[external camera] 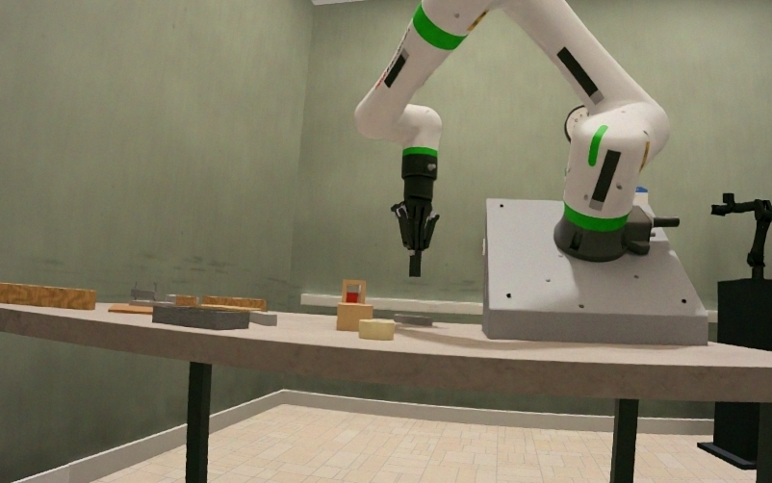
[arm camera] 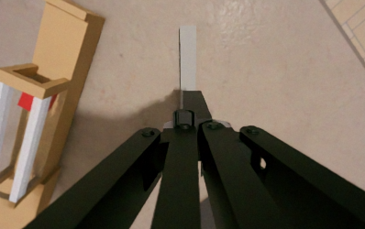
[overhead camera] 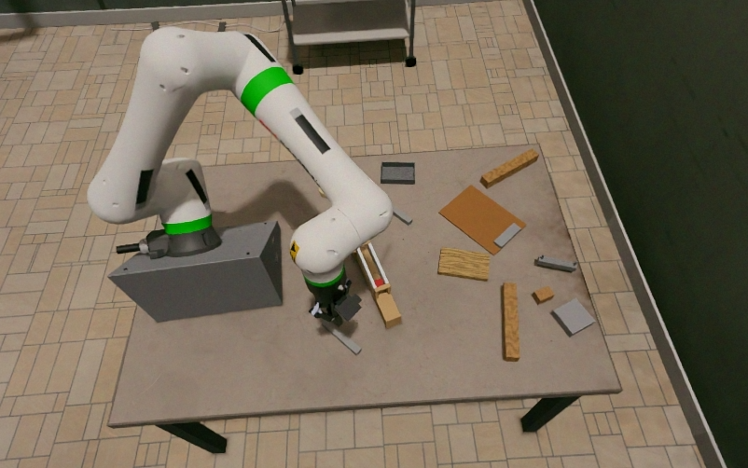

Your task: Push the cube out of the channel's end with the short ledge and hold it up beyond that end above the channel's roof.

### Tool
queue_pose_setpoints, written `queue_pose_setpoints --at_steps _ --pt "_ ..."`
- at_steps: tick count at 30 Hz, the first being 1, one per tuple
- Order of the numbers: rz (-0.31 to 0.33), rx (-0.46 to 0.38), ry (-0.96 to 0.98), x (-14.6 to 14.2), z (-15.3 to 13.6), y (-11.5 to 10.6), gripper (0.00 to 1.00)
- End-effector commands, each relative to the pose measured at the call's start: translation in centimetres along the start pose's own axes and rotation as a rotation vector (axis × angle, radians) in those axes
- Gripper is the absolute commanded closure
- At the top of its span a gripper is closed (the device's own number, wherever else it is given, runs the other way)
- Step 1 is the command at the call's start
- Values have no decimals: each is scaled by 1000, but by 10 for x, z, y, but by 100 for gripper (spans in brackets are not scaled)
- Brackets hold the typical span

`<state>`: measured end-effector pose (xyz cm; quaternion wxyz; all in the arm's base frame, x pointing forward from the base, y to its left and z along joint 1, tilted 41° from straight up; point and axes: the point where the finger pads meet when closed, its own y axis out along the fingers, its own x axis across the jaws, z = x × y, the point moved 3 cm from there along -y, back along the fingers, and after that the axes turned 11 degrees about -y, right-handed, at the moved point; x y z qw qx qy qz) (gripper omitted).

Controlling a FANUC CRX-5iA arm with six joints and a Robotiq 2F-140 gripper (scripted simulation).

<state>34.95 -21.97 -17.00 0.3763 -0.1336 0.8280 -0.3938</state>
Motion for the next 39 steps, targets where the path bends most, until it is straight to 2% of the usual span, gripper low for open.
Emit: queue_pose_setpoints --at_steps 1,15,16,39 --pt "0 1 0 0 0 -1 90" --pt "0 1 0 0 0 -1 90" --pt "0 1 0 0 0 -1 70" --pt "0 1 0 0 0 -1 70"
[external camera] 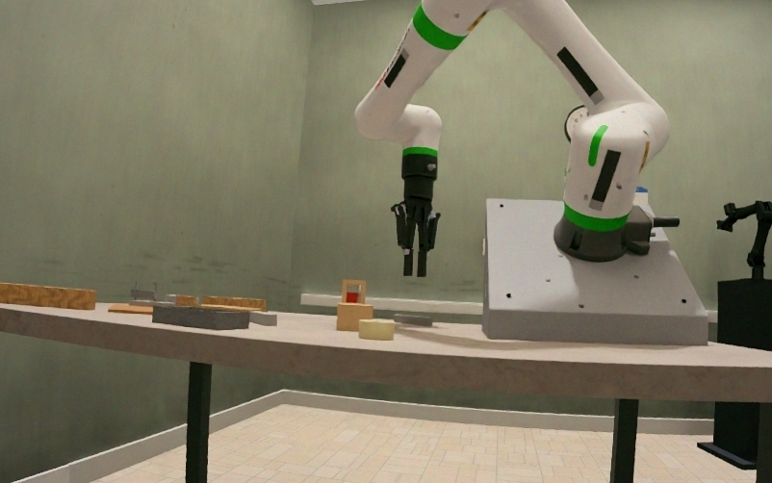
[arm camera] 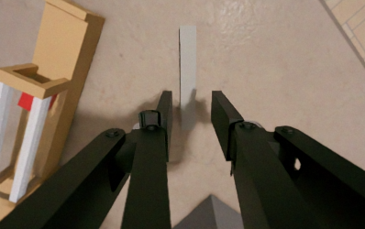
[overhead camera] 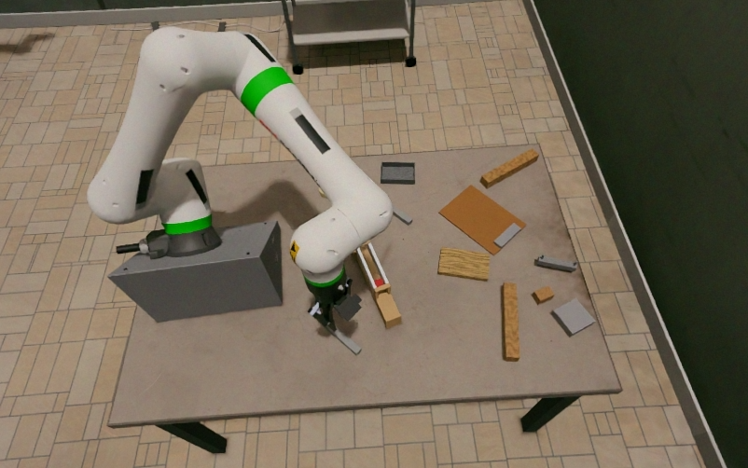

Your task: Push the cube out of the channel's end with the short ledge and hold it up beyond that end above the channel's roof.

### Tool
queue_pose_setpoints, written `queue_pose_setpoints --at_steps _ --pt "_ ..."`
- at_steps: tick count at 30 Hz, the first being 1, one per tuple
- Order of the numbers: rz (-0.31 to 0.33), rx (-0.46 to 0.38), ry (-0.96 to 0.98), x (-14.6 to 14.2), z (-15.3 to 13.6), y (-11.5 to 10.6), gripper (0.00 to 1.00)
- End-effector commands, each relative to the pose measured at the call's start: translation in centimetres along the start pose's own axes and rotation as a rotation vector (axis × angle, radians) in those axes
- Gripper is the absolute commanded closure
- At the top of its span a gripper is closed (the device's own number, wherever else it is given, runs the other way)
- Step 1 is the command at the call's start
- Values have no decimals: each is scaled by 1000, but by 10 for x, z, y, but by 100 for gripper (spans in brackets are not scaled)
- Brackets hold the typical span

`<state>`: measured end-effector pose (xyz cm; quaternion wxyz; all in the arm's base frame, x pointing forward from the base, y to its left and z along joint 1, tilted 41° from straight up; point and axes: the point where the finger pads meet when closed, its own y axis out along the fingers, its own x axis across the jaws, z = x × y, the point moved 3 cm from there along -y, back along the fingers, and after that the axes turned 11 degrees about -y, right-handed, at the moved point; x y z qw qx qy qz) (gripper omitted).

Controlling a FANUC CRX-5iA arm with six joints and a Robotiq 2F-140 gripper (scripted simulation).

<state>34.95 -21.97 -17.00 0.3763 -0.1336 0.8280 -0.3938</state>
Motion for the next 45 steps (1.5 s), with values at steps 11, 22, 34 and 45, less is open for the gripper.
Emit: queue_pose_setpoints --at_steps 11,22,34,45 --pt "0 1 0 0 0 -1 70" --pt "0 1 0 0 1 49 70" --pt "0 1 0 0 1 88 70" --pt "0 1 0 0 1 97 70"
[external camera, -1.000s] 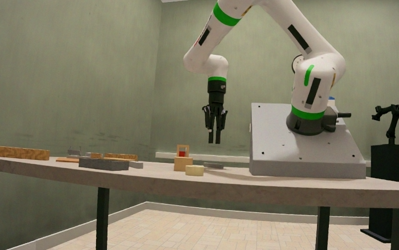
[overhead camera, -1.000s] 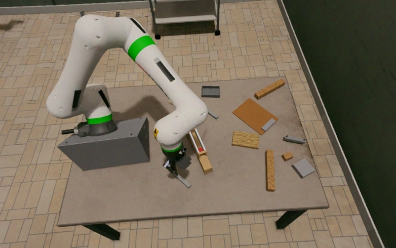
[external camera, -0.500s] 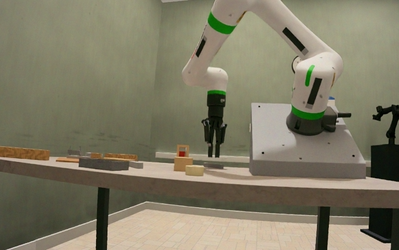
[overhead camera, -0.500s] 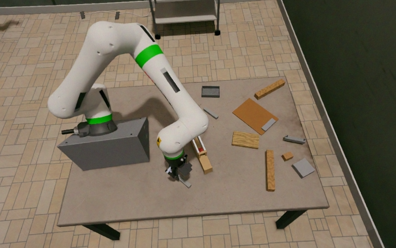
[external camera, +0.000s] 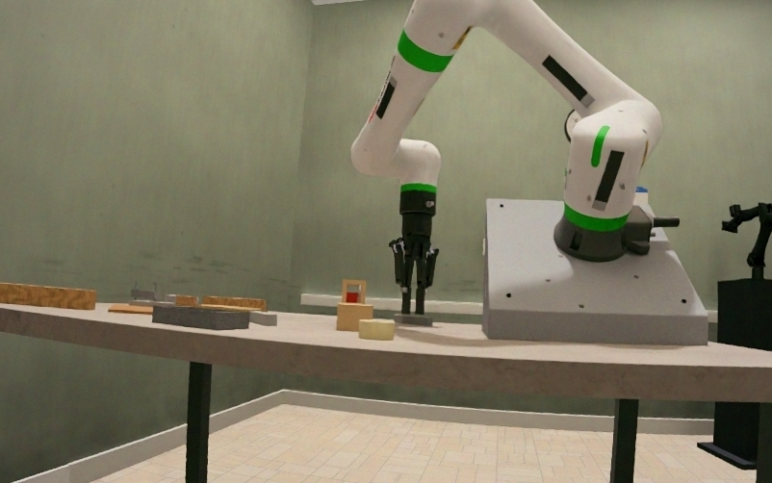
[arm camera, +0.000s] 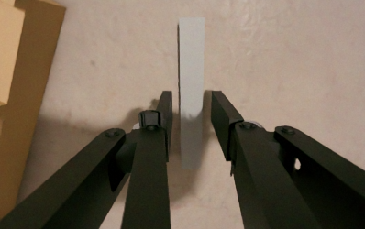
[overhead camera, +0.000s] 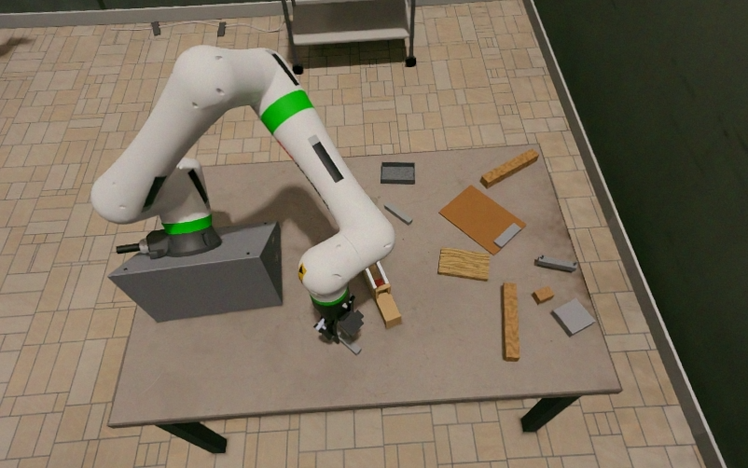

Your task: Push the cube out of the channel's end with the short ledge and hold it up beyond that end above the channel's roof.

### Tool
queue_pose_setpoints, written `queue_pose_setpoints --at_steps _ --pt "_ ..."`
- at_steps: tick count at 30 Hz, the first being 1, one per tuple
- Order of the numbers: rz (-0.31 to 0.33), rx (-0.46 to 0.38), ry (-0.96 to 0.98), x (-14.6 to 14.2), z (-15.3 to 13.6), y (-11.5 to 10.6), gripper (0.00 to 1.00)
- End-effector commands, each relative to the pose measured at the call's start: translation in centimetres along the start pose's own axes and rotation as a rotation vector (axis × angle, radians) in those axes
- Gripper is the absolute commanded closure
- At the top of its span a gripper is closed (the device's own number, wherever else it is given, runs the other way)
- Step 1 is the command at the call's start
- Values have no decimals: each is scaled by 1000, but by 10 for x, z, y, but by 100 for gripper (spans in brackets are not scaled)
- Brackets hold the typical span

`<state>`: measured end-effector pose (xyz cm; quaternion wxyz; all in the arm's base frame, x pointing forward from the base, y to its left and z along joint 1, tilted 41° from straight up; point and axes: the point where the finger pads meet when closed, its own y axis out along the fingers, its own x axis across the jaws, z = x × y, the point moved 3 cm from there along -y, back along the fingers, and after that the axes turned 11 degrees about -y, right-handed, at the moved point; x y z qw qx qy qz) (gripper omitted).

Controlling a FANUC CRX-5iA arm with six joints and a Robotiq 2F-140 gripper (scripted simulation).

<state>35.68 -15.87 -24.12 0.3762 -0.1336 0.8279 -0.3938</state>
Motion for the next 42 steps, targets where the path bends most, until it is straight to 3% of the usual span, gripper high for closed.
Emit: queue_pose_setpoints --at_steps 1,9,42 --pt "0 1 0 0 1 6 70" --pt "0 1 0 0 1 19 70" --pt "0 1 0 0 1 19 70"
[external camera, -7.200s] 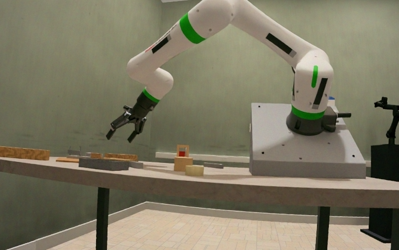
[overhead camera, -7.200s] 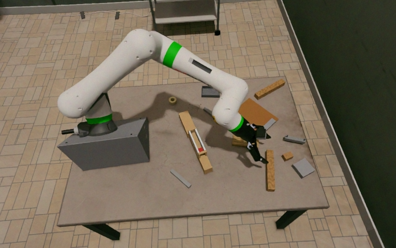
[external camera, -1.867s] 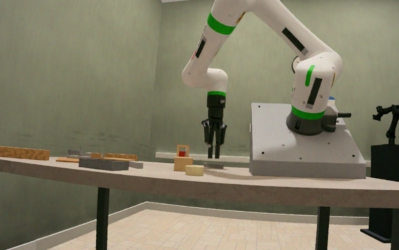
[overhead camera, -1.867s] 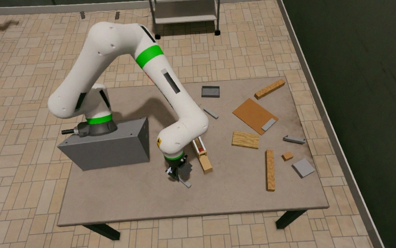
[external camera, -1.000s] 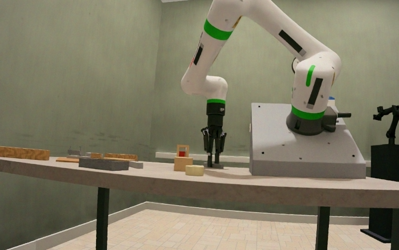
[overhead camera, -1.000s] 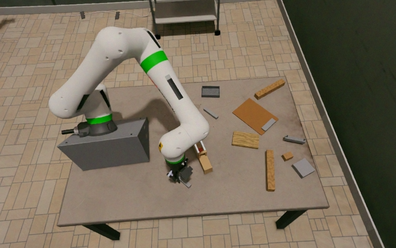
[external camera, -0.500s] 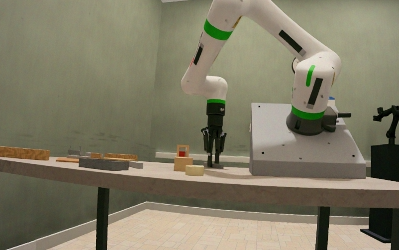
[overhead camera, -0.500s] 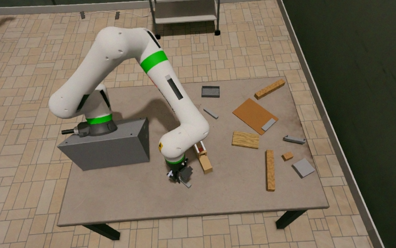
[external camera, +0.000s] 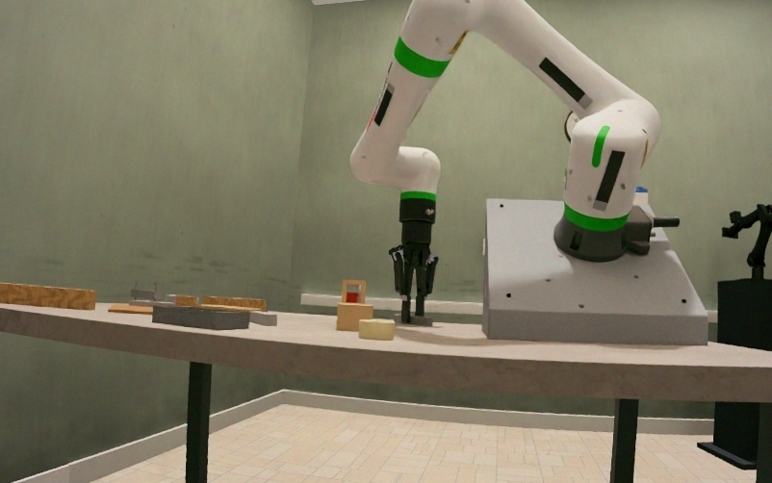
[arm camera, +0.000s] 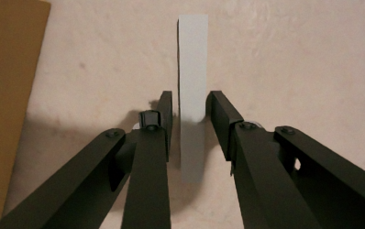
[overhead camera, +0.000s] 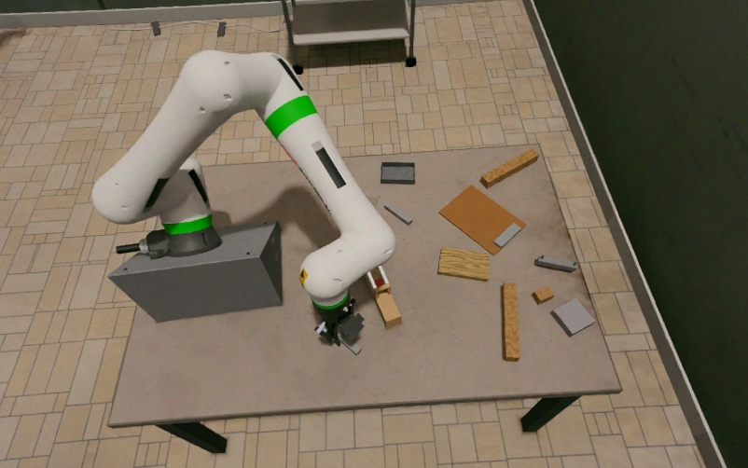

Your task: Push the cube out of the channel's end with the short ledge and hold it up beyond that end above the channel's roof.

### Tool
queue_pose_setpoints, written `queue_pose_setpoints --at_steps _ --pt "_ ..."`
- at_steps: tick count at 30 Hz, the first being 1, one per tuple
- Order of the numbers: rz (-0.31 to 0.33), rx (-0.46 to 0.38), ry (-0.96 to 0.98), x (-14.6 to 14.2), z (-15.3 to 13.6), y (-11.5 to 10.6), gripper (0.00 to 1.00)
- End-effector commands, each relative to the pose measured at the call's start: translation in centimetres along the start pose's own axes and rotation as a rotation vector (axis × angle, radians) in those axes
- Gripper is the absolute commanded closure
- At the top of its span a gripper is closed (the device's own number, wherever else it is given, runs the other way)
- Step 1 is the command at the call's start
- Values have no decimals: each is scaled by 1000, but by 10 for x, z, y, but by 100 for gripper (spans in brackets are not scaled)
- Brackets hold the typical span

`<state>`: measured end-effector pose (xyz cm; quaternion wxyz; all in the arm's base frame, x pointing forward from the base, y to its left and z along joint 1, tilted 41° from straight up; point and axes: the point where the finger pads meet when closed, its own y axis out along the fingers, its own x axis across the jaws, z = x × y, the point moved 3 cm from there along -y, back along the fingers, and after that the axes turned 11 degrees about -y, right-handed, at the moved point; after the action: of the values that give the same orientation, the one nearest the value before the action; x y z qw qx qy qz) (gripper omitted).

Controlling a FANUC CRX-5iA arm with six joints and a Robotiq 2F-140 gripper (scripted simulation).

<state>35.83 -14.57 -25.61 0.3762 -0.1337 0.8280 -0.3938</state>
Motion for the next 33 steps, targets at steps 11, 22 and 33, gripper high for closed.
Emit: queue_pose_setpoints --at_steps 11,22,33 --pt "0 1 0 0 1 -1 90" --pt "0 1 0 0 1 -1 90" --pt "0 1 0 0 1 -1 90"
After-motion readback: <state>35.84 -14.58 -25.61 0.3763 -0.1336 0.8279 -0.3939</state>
